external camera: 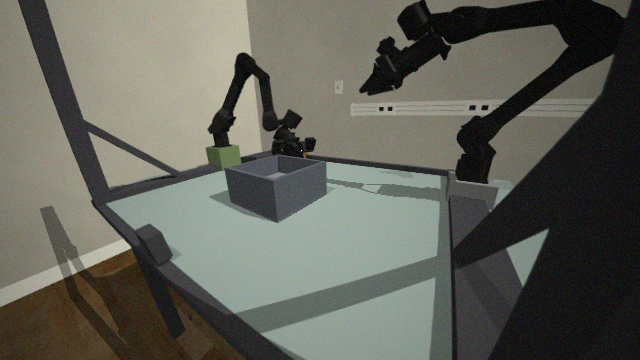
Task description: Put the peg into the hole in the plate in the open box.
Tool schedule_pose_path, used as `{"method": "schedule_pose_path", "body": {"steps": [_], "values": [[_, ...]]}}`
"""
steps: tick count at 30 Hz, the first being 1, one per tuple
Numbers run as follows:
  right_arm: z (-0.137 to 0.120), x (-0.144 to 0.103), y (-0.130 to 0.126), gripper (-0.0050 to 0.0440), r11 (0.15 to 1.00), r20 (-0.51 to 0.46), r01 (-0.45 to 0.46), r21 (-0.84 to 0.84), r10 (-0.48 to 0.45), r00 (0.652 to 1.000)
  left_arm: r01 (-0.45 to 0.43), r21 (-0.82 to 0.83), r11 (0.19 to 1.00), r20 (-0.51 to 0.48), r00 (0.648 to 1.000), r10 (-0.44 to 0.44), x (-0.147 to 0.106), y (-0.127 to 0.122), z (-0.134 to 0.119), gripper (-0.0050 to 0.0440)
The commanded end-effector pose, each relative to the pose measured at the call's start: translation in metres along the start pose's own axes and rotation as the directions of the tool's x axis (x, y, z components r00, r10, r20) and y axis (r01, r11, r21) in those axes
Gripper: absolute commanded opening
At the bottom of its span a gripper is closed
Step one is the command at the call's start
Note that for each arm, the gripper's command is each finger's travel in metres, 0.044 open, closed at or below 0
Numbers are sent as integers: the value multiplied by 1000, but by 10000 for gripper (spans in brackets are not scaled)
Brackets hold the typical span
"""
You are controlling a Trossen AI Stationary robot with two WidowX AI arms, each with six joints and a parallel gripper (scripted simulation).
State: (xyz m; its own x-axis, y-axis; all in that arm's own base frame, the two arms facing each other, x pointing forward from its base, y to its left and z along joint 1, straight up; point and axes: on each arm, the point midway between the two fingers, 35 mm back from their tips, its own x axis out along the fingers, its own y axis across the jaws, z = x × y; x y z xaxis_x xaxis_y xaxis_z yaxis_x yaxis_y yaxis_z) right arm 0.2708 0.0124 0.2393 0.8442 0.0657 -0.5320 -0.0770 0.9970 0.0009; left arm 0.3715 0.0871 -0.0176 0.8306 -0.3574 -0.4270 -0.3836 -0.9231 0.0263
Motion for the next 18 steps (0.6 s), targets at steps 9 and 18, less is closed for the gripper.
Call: {"method": "schedule_pose_path", "body": {"steps": [9,18], "values": [[5,-3,0,440,1000,17,0,-2,0,1000,5,17,1000,-13,1000,-5,3,-4,-2,27],[5,-3,0,440,1000,17,0,-2,0,1000,7,20,1000,-16,1000,-7,1,-3,-4,51]]}}
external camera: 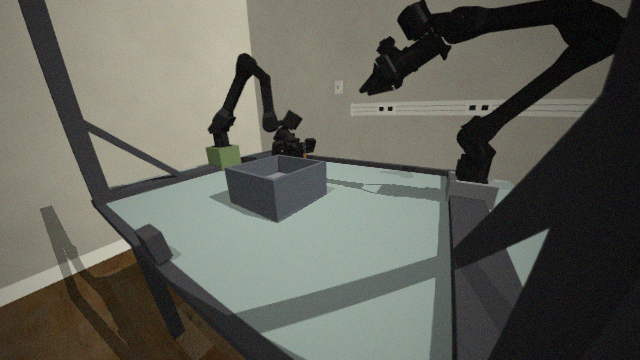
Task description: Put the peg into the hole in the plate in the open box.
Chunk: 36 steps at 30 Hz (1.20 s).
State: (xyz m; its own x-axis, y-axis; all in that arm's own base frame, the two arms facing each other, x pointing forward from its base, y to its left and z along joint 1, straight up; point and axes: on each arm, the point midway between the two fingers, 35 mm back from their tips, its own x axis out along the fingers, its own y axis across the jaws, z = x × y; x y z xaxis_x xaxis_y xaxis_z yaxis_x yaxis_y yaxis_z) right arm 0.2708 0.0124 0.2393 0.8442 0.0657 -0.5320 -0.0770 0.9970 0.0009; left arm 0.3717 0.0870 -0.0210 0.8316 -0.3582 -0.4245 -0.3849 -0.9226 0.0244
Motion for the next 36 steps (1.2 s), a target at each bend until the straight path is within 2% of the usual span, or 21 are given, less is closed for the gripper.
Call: {"method": "schedule_pose_path", "body": {"steps": [1,2,16,18,19,25,27,31,34,36], "values": [[5,-3,0,440,1000,17,0,-2,0,1000,8,17,1000,-14,1000,-7,0,-3,-7,75],[5,-3,0,440,1000,17,0,-2,0,1000,8,17,1000,-14,1000,-7,0,-3,-7,90],[5,-3,0,440,1000,17,0,-2,0,1000,8,17,1000,-14,1000,-7,0,-3,-7,90],[5,-3,0,440,1000,17,0,-2,0,1000,8,17,1000,-14,1000,-7,0,-3,-7,130],[5,-3,0,440,1000,17,0,-2,0,1000,8,17,1000,-14,1000,-7,0,-3,-7,130],[5,-3,0,440,1000,17,0,-2,0,1000,8,23,1000,-14,1000,-8,-32,0,-5,130],[5,-3,0,440,1000,17,0,-2,0,1000,8,23,1000,-14,1000,-8,-32,0,-5,130],[5,-3,0,440,1000,17,0,-2,0,1000,9,22,1000,-15,1000,-9,-67,3,-1,130],[5,-3,0,440,1000,17,0,-2,0,1000,10,21,1000,-17,1000,-9,-73,5,0,130],[5,-3,0,440,1000,17,0,-2,0,1000,10,31,999,-18,1000,-10,-72,2,-2,178]]}}
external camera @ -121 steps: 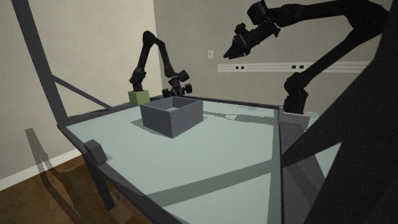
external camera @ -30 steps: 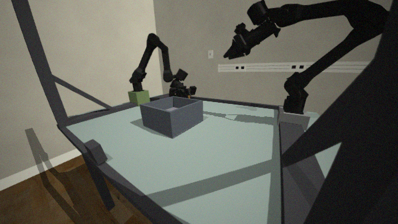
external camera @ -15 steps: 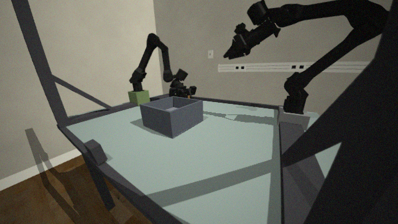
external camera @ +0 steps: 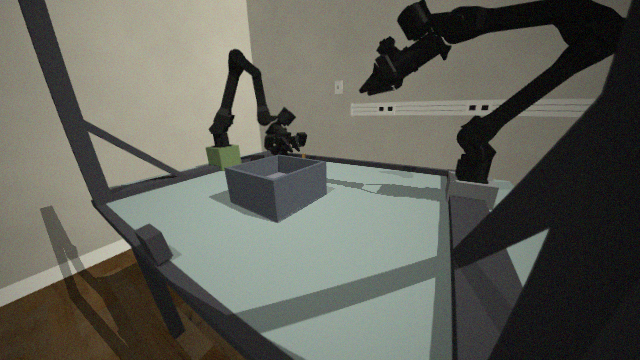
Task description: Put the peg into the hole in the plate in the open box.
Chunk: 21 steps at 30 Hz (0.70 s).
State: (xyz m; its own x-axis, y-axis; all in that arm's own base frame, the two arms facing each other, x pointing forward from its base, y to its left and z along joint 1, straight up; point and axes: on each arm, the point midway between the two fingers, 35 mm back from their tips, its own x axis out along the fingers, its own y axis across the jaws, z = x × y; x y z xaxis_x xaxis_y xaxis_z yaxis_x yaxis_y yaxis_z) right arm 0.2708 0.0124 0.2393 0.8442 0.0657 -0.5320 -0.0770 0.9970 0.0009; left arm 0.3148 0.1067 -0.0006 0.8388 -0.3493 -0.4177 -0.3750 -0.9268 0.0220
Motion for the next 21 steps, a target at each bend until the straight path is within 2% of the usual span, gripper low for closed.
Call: {"method": "schedule_pose_path", "body": {"steps": [1,6,8,9,13,21], "values": [[5,-3,0,440,1000,17,0,-2,0,1000,-5,49,999,-11,1000,5,-8,-3,-12,202],[5,-3,0,440,1000,17,0,-2,0,1000,-47,177,983,17,999,45,-6,-6,-18,322],[5,-3,0,440,1000,17,0,-2,0,1000,-47,177,983,17,999,45,-6,-6,-18,322],[5,-3,0,440,1000,17,0,-2,0,1000,-62,209,976,29,998,58,-5,-6,-19,346],[5,-3,0,440,1000,17,0,-2,0,1000,-60,434,899,35,998,50,0,-22,-39,440],[5,-3,0,440,1000,17,0,-2,0,1000,-86,705,704,75,996,47,9,-39,-60,440]]}}
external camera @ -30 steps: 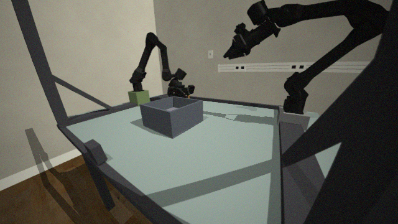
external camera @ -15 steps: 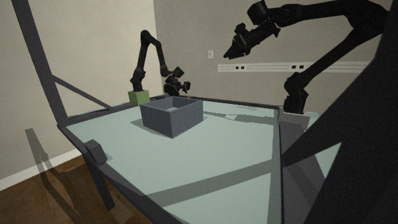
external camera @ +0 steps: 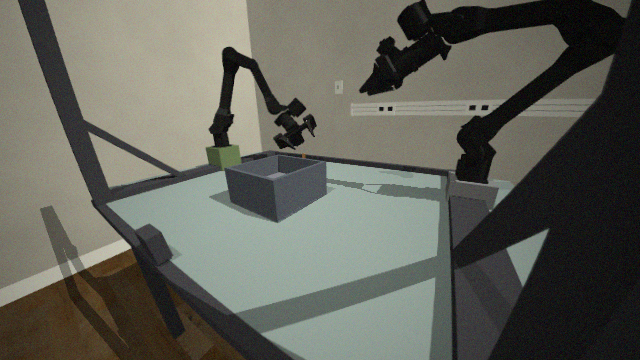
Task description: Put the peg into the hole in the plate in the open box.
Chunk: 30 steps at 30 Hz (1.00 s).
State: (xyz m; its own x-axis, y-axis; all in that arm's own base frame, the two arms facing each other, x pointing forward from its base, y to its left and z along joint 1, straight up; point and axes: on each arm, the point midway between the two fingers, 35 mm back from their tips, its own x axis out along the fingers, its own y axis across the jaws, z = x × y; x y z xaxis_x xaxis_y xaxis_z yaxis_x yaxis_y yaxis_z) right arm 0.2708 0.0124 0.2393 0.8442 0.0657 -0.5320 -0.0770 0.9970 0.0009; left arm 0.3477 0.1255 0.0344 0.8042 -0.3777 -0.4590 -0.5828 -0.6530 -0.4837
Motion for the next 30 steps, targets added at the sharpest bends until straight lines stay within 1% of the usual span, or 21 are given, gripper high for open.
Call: {"method": "schedule_pose_path", "body": {"steps": [1,2,4,5,11,16,19,21,22,24,26,27,30], "values": [[5,-3,0,440,1000,17,0,-2,0,1000,-32,205,978,23,999,28,3,-21,-10,440],[5,-3,0,440,1000,17,0,-2,0,1000,-39,241,970,29,999,33,3,-22,-11,440],[5,-3,0,440,1000,17,0,-2,0,1000,-39,241,970,29,999,33,3,-22,-11,440],[5,-3,0,440,1000,17,0,-2,0,1000,-64,261,963,40,998,55,4,-20,-11,440],[5,-3,0,440,1000,17,0,-2,0,1000,-141,420,896,92,989,113,8,-24,-17,440],[5,-3,0,440,1000,17,0,-2,0,1000,-227,549,805,154,973,170,12,-24,-22,440],[5,-3,0,440,1000,17,0,-2,0,1000,-286,609,739,196,958,209,14,-22,-26,440],[5,-3,0,440,1000,17,0,-2,0,1000,-286,609,739,196,958,209,14,-22,-26,440],[5,-3,0,440,1000,17,0,-2,0,1000,-337,611,717,219,942,256,13,-13,-26,440],[5,-3,0,440,1000,17,0,-2,0,1000,-378,682,626,263,926,271,14,-15,-34,440],[5,-3,0,440,1000,17,0,-2,0,1000,-422,719,553,302,905,299,14,-12,-38,440],[5,-3,0,440,1000,17,0,-2,0,1000,-444,731,518,320,894,315,14,-10,-40,440],[5,-3,0,440,1000,17,0,-2,0,1000,-511,773,376,388,850,357,13,-2,-46,440]]}}
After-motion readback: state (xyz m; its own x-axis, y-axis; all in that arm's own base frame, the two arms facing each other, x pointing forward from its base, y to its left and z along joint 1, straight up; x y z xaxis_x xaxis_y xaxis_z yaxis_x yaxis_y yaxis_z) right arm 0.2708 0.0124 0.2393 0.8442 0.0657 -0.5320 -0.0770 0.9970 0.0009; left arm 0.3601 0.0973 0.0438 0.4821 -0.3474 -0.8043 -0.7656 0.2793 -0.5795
